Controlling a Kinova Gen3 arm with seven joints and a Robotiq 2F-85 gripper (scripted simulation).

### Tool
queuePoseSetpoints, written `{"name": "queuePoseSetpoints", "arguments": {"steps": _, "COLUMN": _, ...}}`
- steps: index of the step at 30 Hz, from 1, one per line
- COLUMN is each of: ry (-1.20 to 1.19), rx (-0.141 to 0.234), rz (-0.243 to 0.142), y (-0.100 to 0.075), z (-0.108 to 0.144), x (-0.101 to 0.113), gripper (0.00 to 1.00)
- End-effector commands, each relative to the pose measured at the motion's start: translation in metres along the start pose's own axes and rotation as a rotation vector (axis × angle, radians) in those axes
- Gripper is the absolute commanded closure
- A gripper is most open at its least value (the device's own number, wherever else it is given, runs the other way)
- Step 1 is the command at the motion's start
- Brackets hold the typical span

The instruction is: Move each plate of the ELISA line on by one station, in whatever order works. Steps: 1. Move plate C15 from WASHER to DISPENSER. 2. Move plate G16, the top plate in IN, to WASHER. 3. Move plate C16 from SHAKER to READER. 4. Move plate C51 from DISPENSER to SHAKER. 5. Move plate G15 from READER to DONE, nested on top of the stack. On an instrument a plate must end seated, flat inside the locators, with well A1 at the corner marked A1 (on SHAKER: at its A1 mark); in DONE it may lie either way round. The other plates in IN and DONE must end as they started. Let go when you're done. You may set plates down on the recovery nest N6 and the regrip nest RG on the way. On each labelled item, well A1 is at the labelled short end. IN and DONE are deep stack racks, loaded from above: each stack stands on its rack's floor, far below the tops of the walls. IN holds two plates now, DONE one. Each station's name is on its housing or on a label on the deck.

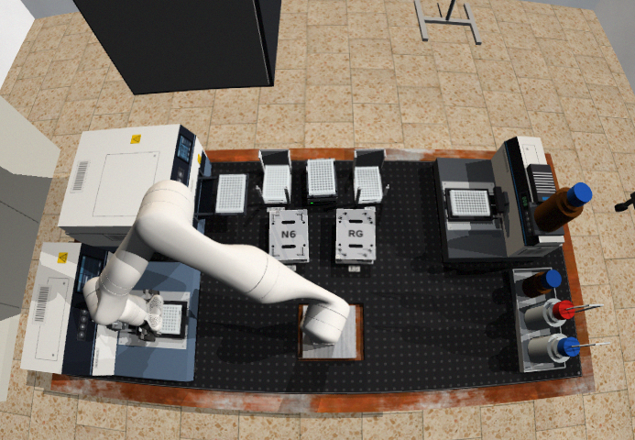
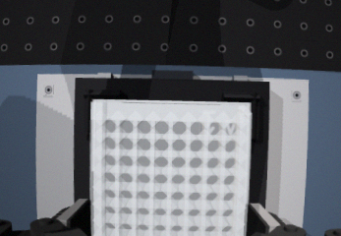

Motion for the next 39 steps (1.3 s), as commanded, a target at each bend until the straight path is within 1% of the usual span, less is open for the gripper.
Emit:
{"name": "queuePoseSetpoints", "arguments": {"steps": 1, "ry": 0.0, "rx": -0.001, "rz": -0.002, "y": -0.001, "z": 0.0, "x": 0.0, "gripper": 0.0}}
{"name": "queuePoseSetpoints", "arguments": {"steps": 18, "ry": 0.0, "rx": -0.001, "rz": -0.002, "y": -0.001, "z": 0.0, "x": 0.0, "gripper": 0.0}}
{"name": "queuePoseSetpoints", "arguments": {"steps": 39, "ry": 0.0, "rx": -0.001, "rz": -0.002, "y": -0.025, "z": 0.0, "x": 0.0, "gripper": 0.0}}
Point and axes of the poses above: the point where the finger pads meet when closed, its own y axis out along the fingers, its own z axis across the jaws, x = y × z, the point moved 3 cm from there along -y, back along the fingers, and after that the axes turned 13 degrees about -y, right-handed, at the moved point
